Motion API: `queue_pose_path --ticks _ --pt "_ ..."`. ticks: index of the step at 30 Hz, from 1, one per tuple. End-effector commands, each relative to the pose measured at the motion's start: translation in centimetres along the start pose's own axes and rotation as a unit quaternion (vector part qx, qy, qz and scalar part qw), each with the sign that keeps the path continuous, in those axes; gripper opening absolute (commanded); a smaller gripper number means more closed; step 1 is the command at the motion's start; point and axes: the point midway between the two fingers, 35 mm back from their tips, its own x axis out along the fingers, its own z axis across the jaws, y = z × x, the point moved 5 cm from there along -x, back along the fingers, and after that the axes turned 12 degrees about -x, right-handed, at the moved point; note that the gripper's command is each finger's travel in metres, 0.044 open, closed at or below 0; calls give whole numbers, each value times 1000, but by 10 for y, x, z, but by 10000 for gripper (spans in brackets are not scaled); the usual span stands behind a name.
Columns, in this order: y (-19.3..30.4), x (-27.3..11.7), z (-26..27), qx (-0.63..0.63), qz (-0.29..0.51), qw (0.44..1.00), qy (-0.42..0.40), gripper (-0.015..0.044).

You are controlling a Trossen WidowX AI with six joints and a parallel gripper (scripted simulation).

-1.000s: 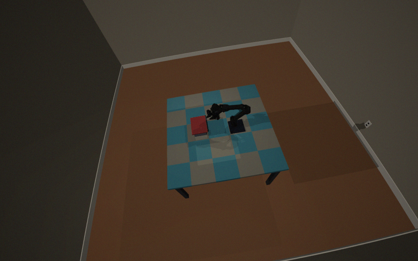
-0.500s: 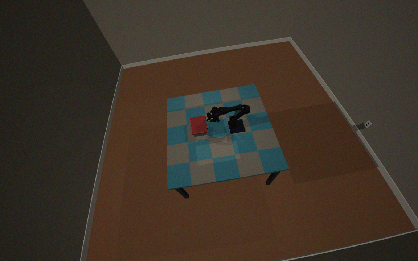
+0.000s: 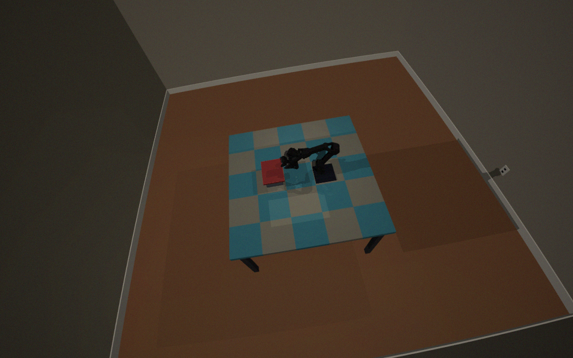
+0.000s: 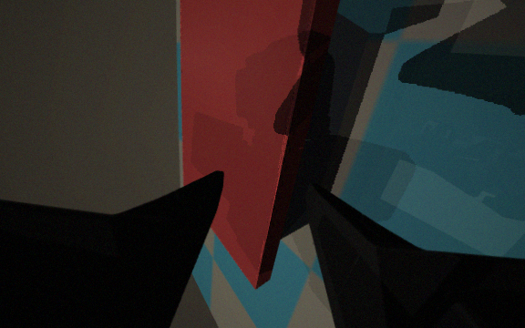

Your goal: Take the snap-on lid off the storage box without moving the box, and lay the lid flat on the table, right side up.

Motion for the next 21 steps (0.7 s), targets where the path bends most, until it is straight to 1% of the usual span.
queue_pose_path --ticks 1,21 --pt "1 8 -3 2 0 1000 5 235" --pt "3 39 -5 3 -1 1000 4 235"
